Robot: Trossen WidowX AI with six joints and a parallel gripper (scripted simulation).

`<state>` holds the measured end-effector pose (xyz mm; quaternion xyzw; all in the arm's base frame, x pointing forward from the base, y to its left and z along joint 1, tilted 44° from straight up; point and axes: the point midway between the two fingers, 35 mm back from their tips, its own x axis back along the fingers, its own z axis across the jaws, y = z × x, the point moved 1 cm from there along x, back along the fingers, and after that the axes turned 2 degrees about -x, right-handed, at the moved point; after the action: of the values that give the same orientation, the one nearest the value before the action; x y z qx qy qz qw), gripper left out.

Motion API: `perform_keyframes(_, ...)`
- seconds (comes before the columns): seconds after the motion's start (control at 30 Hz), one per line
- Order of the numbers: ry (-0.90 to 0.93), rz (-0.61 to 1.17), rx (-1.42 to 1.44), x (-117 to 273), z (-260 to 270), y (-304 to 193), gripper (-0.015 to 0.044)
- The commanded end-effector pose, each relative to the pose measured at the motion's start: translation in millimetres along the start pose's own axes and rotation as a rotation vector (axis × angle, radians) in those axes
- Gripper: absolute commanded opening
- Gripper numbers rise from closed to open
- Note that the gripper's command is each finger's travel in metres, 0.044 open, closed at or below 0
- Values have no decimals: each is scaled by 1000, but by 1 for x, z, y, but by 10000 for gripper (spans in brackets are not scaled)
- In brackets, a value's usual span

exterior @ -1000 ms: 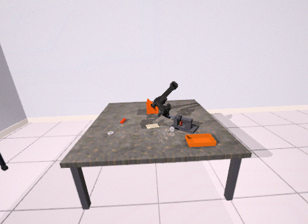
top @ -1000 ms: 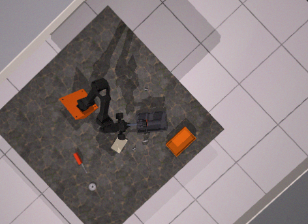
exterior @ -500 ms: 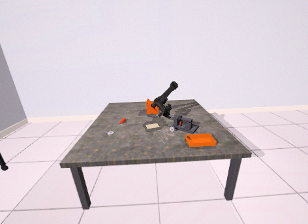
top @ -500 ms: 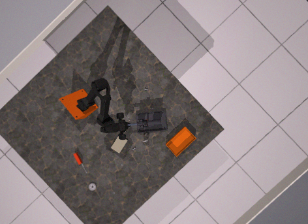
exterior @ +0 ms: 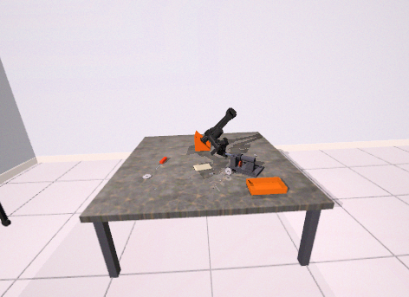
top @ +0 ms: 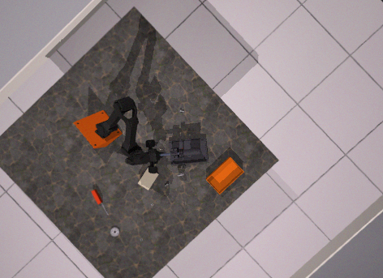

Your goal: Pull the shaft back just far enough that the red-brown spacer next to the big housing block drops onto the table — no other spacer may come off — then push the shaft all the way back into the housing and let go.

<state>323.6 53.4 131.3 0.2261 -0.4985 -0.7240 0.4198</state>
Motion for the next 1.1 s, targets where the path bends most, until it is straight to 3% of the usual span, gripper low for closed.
perform_keyframes(0.0, -2, -3, 5, -1, -1, 3, 0)
perform_keyframes(1.07, -2, -3, 3, -5, 0, 7, 0)
